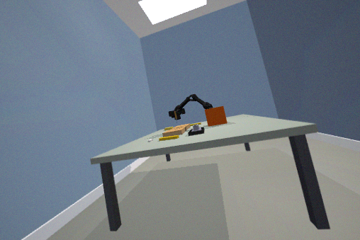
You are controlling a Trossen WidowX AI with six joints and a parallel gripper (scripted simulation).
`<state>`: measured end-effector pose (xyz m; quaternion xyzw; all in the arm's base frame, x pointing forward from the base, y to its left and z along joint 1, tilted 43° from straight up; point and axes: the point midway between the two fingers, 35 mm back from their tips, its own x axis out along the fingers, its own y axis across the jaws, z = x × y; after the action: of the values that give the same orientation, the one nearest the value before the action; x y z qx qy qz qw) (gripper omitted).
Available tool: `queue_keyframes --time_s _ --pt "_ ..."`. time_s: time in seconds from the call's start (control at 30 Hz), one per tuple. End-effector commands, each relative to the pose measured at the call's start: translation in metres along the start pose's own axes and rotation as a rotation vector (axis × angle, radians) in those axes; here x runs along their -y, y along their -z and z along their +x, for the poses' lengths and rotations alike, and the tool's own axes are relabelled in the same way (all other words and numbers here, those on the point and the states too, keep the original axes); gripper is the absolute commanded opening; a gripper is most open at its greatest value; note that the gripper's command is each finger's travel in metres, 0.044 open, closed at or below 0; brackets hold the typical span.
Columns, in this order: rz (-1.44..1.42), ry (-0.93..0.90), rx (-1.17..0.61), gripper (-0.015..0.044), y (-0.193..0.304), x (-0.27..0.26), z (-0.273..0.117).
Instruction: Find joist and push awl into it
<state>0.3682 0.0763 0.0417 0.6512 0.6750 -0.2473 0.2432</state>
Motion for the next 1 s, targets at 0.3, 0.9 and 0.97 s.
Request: queue_keyframes --time_s 0.3,0.9,0.97 --pt "-0.001 -0.001 -0.005 0.0 -0.013 -0.001 -0.001" --pt "-0.001 -0.001 -0.005 0.0 -0.033 -0.001 -0.002" --pt "-0.001 -0.001 -0.005 0.0 -0.034 -0.001 -0.002"
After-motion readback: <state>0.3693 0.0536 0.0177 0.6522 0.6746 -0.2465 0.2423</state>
